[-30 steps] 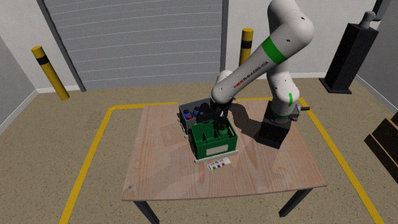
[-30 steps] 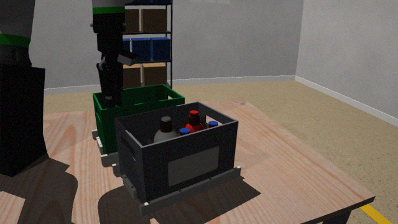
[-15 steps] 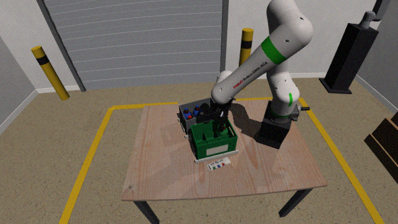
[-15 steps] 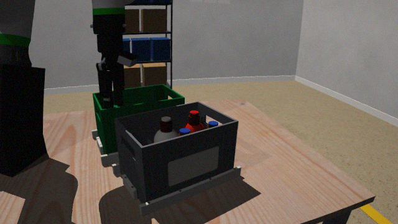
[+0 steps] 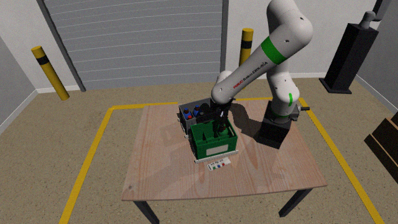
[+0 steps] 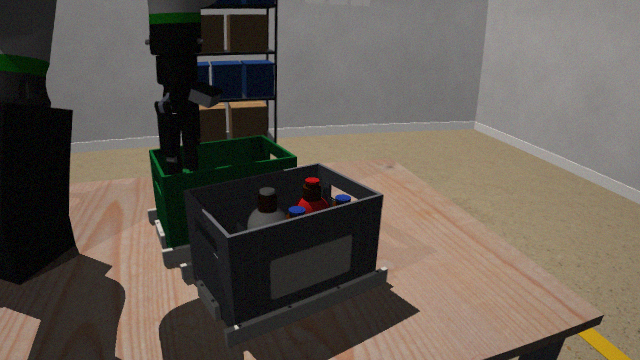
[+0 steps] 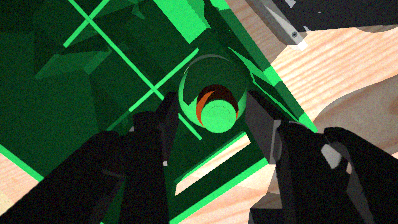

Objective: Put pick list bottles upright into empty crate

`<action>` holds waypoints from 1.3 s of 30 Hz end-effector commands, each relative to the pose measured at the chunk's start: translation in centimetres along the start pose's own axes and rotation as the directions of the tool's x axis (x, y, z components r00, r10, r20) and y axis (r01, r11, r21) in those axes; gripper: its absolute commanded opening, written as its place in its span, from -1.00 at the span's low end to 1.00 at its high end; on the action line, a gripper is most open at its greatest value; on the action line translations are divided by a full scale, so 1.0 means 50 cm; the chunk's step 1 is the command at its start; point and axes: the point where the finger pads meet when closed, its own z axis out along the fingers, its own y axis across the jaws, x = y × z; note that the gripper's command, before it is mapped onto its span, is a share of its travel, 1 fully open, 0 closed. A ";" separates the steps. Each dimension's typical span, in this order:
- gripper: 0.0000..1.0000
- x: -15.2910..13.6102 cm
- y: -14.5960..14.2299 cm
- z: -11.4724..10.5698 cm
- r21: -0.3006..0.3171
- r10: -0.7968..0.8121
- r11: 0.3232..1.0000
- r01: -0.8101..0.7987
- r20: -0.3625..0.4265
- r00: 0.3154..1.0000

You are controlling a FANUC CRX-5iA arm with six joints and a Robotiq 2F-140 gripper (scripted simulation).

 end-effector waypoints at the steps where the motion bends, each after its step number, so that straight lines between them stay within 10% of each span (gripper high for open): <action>1: -0.12 0.001 0.000 -0.001 0.000 0.000 1.000 0.000 -0.001 1.000; 39: -0.12 0.001 0.000 -0.156 0.000 0.000 1.000 0.000 -0.001 1.000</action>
